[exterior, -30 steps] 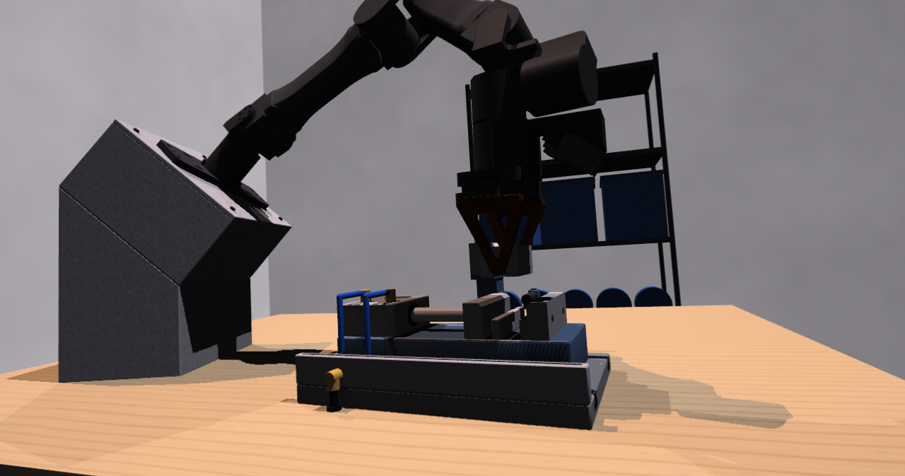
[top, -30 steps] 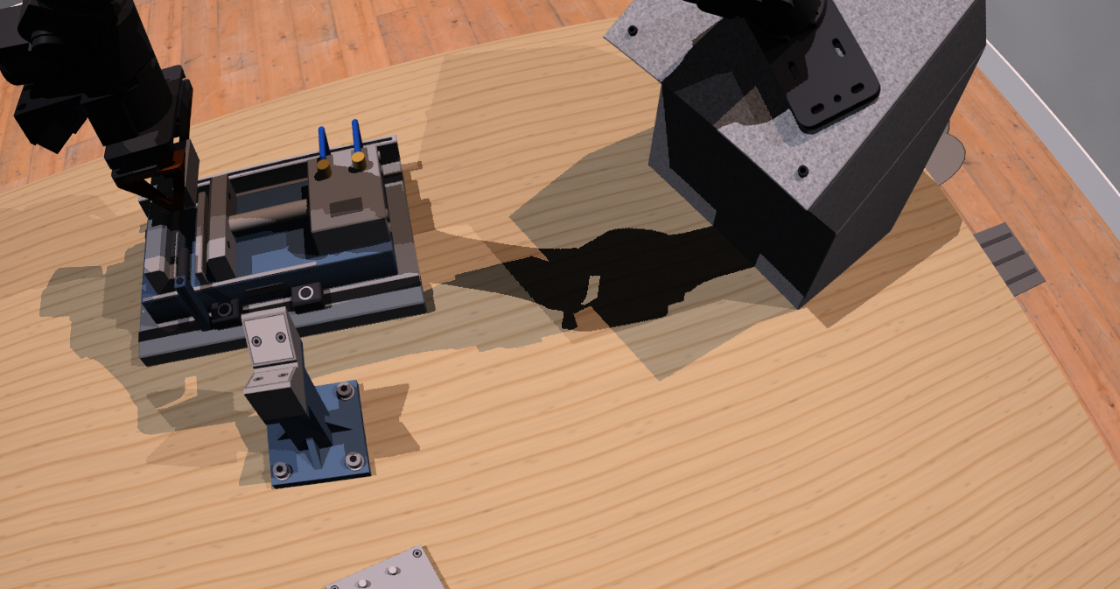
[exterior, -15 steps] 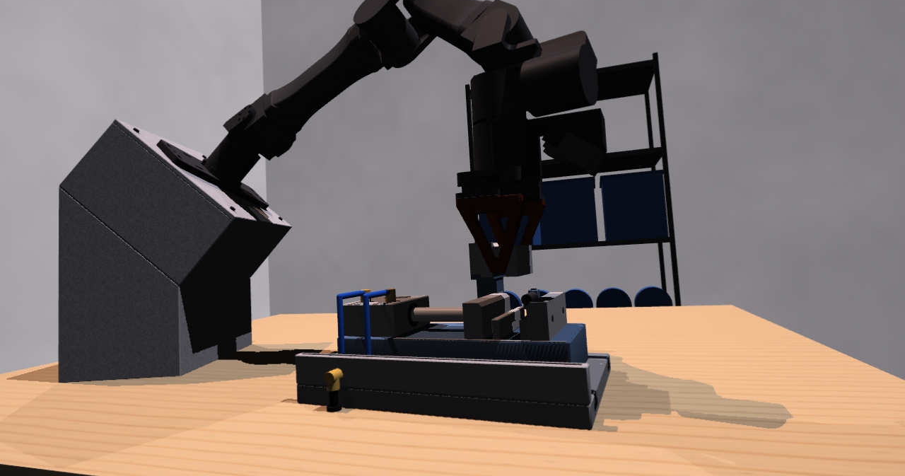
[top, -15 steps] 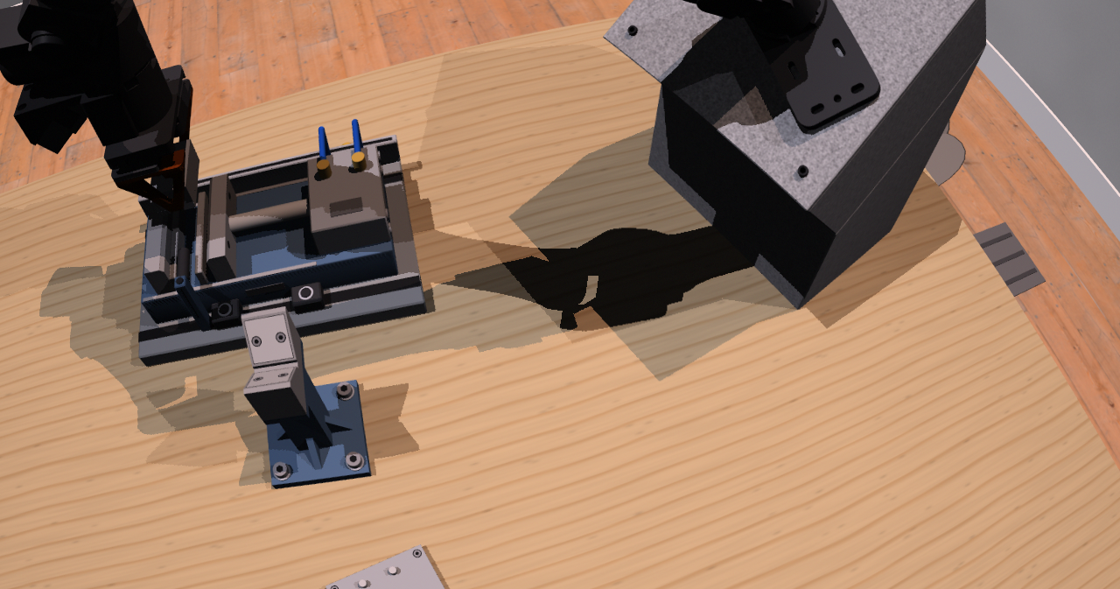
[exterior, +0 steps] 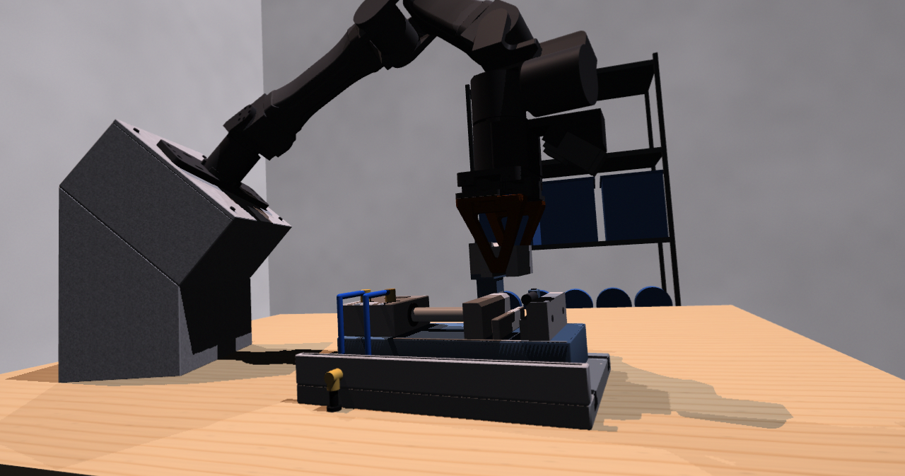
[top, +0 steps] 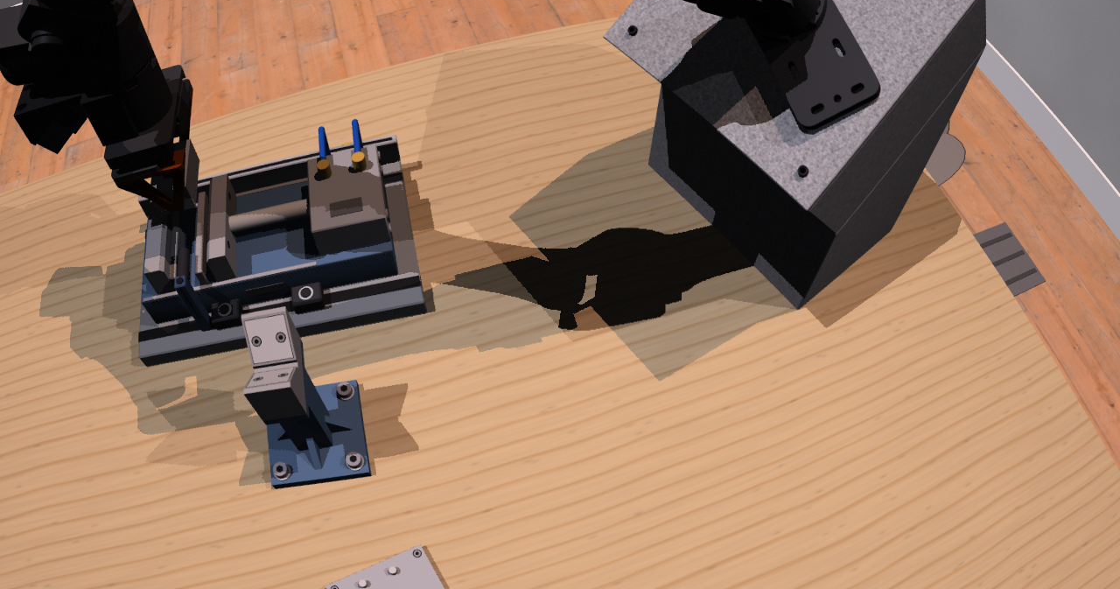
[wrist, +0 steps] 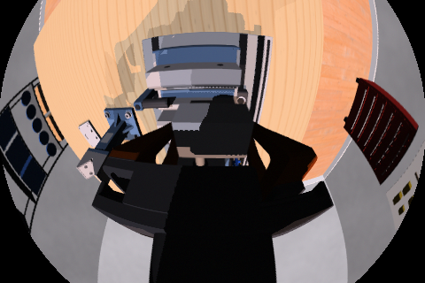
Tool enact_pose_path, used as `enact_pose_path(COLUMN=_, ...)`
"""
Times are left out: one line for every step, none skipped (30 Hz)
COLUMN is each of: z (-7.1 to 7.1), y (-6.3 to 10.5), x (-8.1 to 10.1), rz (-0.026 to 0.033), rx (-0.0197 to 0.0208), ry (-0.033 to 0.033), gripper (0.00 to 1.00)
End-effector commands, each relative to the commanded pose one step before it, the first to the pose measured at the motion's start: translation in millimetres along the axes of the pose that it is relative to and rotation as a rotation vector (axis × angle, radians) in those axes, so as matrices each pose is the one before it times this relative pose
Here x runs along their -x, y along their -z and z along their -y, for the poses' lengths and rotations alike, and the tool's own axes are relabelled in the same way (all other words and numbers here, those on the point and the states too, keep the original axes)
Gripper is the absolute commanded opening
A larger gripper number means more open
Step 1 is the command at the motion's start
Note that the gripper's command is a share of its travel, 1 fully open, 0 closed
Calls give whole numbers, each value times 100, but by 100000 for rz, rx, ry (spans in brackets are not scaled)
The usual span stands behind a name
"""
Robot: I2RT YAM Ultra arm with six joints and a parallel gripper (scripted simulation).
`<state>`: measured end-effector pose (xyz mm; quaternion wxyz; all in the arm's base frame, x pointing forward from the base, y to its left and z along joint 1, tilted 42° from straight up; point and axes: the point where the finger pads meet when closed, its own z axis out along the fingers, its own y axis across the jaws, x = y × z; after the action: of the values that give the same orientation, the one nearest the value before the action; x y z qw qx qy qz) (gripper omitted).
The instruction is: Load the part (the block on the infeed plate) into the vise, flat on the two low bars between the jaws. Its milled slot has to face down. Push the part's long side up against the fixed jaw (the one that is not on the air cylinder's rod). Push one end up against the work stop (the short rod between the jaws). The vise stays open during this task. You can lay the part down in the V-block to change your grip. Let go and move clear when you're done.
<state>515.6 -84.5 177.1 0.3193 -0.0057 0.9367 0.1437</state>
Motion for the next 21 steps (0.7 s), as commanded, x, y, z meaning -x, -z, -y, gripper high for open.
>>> enact_pose_path(z=-85, y=2185, x=1266, rz=4660, rx=-2055, ry=1074, gripper=0)
enact_pose_path(z=-14, y=36, x=33, rz=33, rx=-6, ry=58, gripper=0)
enact_pose_path(z=-14, y=38, x=34, rz=35, rx=-6, ry=61, gripper=0)
enact_pose_path(z=-15, y=40, x=36, rz=37, rx=-6, ry=64, gripper=0)
enact_pose_path(z=-16, y=41, x=37, rz=38, rx=-7, ry=67, gripper=0)
enact_pose_path(z=-16, y=43, x=39, rz=40, rx=-7, ry=69, gripper=0)
enact_pose_path(z=-17, y=45, x=40, rz=41, rx=-7, ry=72, gripper=0)
enact_pose_path(z=-16, y=46, x=51, rz=79, rx=-14, ry=92, gripper=0)
enact_pose_path(z=-13, y=48, x=71, rz=154, rx=-29, ry=132, gripper=0)
enact_pose_path(z=-11, y=49, x=85, rz=205, rx=-39, ry=158, gripper=0)
enact_pose_path(z=-10, y=44, x=75, rz=180, rx=-34, ry=148, gripper=0)
enact_pose_path(z=-6, y=8, x=4, rz=-2, rx=1, ry=58, gripper=0)
enact_pose_path(z=-7, y=8, x=-2, rz=-25, rx=6, ry=47, gripper=0)
enact_pose_path(z=0, y=0, x=0, rz=0, rx=0, ry=0, gripper=0)
enact_pose_path(z=0, y=0, x=0, rz=0, rx=0, ry=0, gripper=0)
enact_pose_path(z=2, y=9, x=48, rz=166, rx=-32, ry=144, gripper=0)
enact_pose_path(z=-12, y=9, x=-23, rz=-109, rx=23, ry=7, gripper=0)
enact_pose_path(z=-13, y=9, x=-28, rz=-131, rx=27, ry=-2, gripper=0)
enact_pose_path(z=-9, y=9, x=-10, rz=-59, rx=13, ry=34, gripper=0)
enact_pose_path(z=-6, y=9, x=9, rz=16, rx=-2, ry=72, gripper=0)
enact_pose_path(z=-4, y=9, x=18, rz=48, rx=-9, ry=89, gripper=0)
